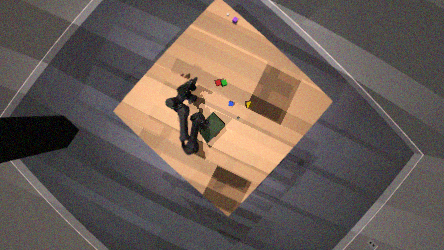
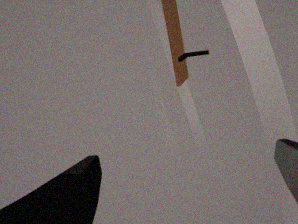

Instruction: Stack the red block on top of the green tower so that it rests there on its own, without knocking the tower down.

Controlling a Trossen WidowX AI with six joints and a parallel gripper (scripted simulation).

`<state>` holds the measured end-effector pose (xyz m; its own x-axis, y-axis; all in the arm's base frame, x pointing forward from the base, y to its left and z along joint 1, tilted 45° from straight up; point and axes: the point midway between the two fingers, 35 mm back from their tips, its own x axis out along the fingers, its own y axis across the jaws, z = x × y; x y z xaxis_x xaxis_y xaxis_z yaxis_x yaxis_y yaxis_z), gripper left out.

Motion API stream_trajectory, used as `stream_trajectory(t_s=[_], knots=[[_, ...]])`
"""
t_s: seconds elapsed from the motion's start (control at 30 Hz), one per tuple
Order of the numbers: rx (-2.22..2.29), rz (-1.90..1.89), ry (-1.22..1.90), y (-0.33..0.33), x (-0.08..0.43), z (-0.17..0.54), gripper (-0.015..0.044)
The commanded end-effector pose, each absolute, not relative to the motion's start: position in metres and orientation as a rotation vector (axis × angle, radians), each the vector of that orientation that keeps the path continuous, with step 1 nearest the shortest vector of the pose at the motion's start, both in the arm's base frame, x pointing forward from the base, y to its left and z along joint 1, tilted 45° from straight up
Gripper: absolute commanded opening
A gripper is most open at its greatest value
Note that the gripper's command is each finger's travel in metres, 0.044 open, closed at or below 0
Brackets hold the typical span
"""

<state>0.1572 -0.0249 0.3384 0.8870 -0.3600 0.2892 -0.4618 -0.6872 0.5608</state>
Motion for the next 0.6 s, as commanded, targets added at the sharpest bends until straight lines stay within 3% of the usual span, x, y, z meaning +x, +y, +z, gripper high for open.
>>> stream_trajectory(t_s=[0.0,0.57], knots=[[2.388,0.204,-0.586,-0.024,0.158,0.339,0.0426],[1.486,-0.006,-0.185,0.040,0.238,0.340,0.0440]])
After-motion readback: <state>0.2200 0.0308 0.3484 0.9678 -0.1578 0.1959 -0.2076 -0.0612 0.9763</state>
